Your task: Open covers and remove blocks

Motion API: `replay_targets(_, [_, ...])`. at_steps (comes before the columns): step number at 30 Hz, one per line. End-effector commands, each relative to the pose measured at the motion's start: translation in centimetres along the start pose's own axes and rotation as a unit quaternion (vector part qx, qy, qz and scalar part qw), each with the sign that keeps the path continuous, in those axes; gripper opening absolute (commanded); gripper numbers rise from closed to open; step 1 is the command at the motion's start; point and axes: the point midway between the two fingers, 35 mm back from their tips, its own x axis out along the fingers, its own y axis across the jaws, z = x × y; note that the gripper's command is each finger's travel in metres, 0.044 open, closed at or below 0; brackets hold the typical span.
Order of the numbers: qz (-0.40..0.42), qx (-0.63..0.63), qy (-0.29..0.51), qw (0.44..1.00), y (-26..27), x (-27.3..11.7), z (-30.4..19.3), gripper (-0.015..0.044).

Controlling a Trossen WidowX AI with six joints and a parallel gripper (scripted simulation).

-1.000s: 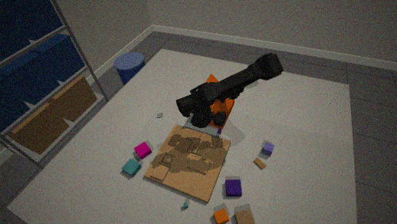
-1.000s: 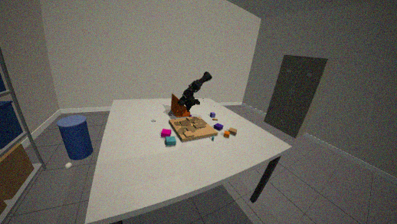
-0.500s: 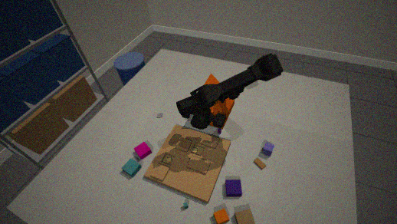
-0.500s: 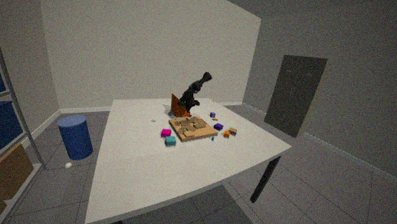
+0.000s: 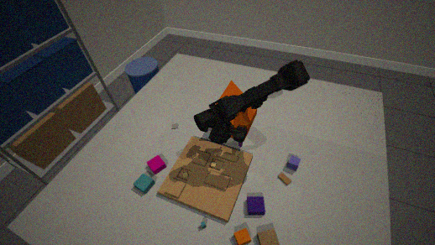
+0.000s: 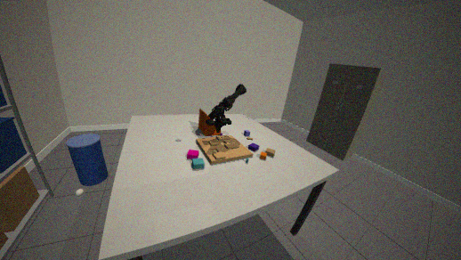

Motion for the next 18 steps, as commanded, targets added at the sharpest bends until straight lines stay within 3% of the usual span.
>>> replay_targets(1, [0.003, 0.003, 0.001, 1.0, 0.1, 0.5, -0.1, 0.0])
replay_targets(18, [0.004, 0.003, 0.001, 1.0, 0.2, 2.2, -0.2, 0.0])
